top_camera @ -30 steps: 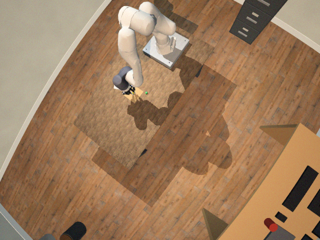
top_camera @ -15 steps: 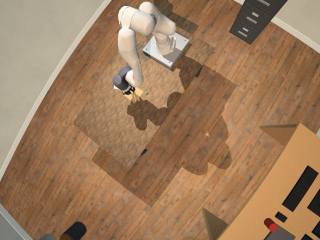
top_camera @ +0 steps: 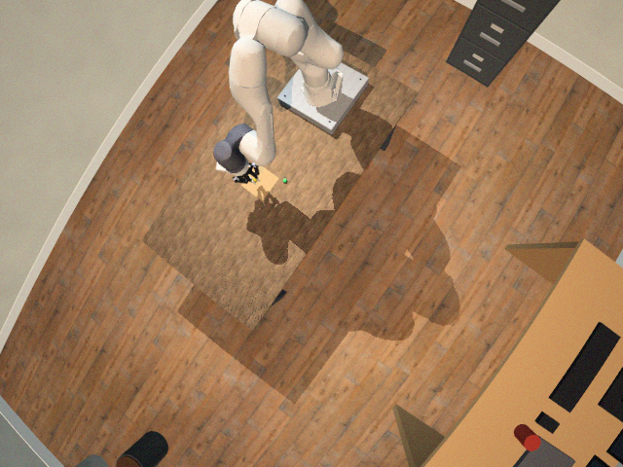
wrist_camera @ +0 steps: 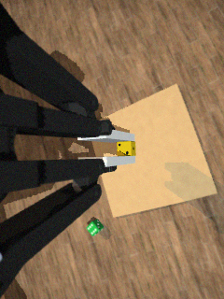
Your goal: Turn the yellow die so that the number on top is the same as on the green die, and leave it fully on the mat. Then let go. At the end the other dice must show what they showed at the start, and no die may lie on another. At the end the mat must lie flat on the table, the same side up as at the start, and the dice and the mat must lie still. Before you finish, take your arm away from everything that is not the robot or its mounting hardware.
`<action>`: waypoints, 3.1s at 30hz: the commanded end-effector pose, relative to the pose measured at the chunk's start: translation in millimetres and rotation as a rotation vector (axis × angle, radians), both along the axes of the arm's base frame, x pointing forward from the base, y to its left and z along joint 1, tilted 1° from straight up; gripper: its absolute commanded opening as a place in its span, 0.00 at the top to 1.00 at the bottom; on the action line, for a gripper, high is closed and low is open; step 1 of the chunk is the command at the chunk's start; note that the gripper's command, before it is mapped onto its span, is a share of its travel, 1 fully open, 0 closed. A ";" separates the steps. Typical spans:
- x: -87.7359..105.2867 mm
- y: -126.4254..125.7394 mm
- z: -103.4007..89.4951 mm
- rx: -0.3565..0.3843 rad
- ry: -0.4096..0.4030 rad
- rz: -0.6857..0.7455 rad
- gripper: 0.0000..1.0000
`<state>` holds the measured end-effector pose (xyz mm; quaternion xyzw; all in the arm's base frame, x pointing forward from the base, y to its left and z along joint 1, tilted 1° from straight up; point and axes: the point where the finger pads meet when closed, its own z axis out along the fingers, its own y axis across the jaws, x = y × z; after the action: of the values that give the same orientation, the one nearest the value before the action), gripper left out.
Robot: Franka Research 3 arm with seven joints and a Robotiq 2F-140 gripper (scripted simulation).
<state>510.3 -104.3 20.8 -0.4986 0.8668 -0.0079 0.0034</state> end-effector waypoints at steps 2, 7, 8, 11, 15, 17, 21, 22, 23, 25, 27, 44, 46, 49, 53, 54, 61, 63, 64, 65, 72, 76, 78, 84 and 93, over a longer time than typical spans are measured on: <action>-6.8 1.8 29.5 0.002 0.023 -0.006 0.93; -6.6 2.0 50.7 0.002 0.023 -0.006 0.93; -6.6 2.0 50.7 0.002 0.023 -0.006 0.93; -6.6 2.0 52.4 0.002 0.023 -0.006 0.93; -6.6 2.0 52.5 0.002 0.023 -0.006 0.93; -6.6 2.0 52.5 0.002 0.023 -0.006 0.93; -5.2 2.6 50.9 0.002 0.023 -0.048 0.93; -4.0 3.2 49.4 0.002 0.022 -0.085 0.93; -2.7 3.9 47.9 0.003 0.022 -0.126 0.93; -1.6 4.5 46.4 0.003 0.021 -0.164 0.93; -0.7 4.9 45.4 0.003 0.021 -0.190 0.93; -5.5 0.1 42.7 0.258 -0.162 -0.201 0.93; -6.3 -0.7 42.4 0.295 -0.189 -0.200 0.93; -6.4 -1.8 42.5 0.324 -0.215 -0.200 0.93; -8.7 -2.9 41.0 0.374 -0.245 -0.199 0.93; -8.9 -3.2 40.9 0.384 -0.252 -0.198 0.93; -9.0 -4.8 41.0 0.440 -0.301 -0.197 0.93; -12.1 -5.9 38.7 0.505 -0.339 -0.194 0.93; -12.2 -6.1 38.6 0.513 -0.345 -0.194 0.93; -12.5 -6.1 38.3 0.520 -0.349 -0.194 0.93; -14.3 -8.0 37.0 0.608 -0.414 -0.190 0.93; -14.7 -9.4 37.0 0.650 -0.449 -0.189 0.93; -14.6 -9.9 37.2 0.661 -0.460 -0.188 0.93; -17.4 -12.6 35.5 0.790 -0.551 -0.182 0.93; -19.1 -15.1 35.0 0.877 -0.619 -0.177 0.93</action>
<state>486.0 -130.2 47.4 -0.3070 0.8178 0.2145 0.4370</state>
